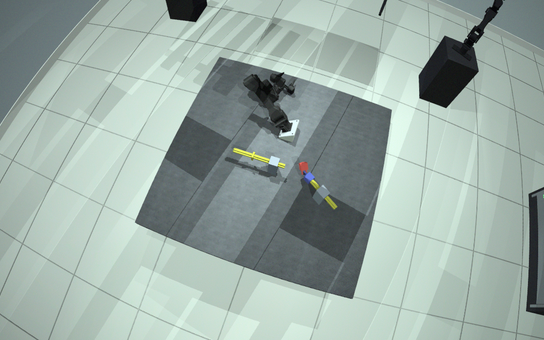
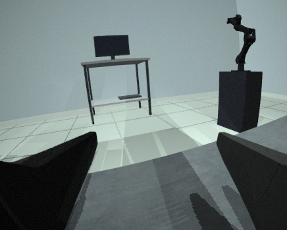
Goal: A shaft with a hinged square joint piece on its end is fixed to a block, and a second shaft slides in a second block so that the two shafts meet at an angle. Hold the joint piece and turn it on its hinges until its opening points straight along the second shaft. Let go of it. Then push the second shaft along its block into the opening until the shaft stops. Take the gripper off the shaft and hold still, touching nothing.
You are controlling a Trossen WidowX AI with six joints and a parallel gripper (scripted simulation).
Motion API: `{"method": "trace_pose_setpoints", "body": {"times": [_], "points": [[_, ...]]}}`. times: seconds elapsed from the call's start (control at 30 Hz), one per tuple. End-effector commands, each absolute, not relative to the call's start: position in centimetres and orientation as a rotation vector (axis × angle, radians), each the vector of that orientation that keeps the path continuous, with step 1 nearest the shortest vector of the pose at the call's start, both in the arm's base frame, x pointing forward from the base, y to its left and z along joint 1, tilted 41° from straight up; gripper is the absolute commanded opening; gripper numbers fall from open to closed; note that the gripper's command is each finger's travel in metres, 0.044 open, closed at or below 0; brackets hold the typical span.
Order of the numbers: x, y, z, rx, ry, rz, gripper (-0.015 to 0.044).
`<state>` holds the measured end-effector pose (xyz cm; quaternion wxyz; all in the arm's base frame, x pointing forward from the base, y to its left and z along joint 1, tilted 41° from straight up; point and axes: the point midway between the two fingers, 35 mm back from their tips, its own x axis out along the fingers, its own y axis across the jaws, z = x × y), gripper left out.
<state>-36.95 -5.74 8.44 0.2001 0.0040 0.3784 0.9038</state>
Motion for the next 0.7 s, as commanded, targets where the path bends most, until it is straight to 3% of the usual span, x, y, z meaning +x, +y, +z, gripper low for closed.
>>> {"method": "trace_pose_setpoints", "body": {"times": [0.0, 0.67], "points": [[-37.6, -8.3, 10.1, -0.007, 1.073, 2.618, 0.044], [-36.1, -21.8, 19.5, -0.068, 1.175, 3.073, 0.044]]}}
